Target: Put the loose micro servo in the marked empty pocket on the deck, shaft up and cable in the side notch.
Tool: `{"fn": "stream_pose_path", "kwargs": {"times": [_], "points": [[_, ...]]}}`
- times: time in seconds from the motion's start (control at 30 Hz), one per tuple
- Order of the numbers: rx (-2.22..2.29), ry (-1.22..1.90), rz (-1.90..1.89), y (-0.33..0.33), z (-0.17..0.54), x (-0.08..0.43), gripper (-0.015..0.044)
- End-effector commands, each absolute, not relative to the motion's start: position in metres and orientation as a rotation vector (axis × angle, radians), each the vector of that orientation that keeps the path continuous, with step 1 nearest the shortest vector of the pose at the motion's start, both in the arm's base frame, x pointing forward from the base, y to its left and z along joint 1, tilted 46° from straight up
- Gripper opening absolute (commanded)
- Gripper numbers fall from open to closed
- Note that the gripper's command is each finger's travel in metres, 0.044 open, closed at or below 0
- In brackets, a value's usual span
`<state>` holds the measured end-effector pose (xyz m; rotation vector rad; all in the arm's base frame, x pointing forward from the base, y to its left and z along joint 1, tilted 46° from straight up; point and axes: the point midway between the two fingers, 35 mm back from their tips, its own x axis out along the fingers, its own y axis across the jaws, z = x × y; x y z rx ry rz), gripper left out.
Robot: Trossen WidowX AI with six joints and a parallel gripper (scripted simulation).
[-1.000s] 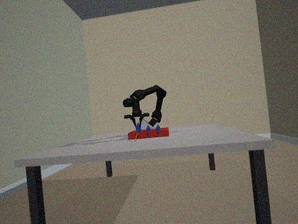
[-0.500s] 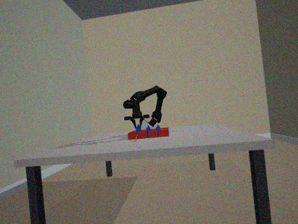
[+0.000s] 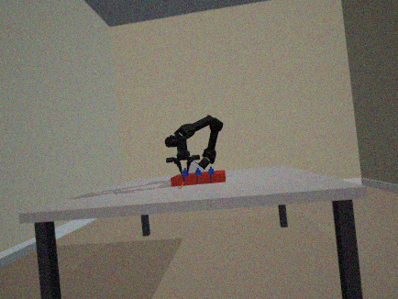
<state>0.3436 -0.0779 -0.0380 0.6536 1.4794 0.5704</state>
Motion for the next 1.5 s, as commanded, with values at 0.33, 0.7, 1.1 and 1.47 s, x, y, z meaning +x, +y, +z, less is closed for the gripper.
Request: {"fn": "stream_pose_path", "kwargs": {"times": [0.33,0.7,1.1,1.47], "points": [[0.66,1.48,0.569,-0.074,-0.042,0.343,0.0105],[0.659,1.481,0.567,-0.097,-0.016,0.34,0.0188],[0.659,1.488,0.556,-0.135,0.019,0.254,0.0424],[0.67,1.492,0.558,-0.142,0.031,0.23,0.044]]}}
